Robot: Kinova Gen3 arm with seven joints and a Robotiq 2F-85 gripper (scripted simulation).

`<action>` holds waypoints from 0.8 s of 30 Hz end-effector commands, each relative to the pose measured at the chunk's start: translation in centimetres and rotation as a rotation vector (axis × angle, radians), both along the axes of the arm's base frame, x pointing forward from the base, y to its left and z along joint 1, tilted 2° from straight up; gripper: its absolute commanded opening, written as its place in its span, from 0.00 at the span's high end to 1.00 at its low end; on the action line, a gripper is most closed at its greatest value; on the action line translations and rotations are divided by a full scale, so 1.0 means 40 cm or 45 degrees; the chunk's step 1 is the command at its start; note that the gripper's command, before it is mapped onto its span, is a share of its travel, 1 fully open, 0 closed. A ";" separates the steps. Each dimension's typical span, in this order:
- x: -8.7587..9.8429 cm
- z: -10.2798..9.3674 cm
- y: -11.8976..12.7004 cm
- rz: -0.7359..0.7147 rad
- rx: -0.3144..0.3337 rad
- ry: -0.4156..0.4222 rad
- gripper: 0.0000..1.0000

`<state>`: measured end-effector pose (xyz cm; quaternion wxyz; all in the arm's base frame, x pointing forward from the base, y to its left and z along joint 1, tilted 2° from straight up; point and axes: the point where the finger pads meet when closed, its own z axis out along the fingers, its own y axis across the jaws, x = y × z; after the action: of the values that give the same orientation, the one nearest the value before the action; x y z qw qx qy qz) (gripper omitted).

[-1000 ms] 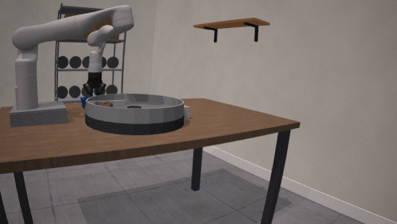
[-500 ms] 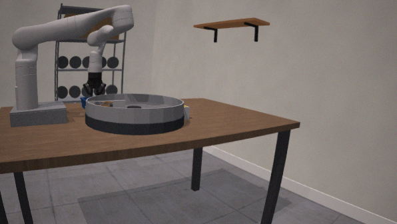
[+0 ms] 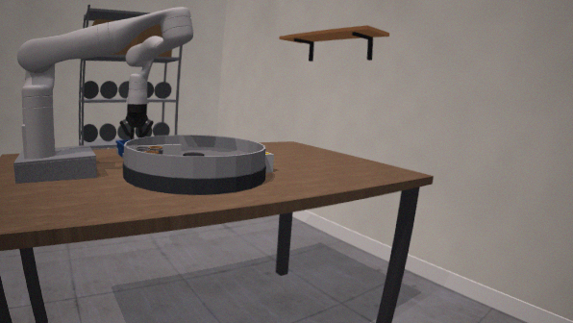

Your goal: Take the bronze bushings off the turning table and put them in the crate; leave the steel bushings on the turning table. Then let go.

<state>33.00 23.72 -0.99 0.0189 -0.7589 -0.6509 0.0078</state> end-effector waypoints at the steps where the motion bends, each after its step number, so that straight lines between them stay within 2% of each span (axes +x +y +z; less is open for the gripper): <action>1: 0.002 0.014 0.002 -0.002 0.001 -0.002 0.81; 24: 0.002 0.024 0.002 -0.003 0.001 -0.004 0.81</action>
<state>32.99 23.77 -0.33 0.0186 -0.7594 -0.6504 0.0069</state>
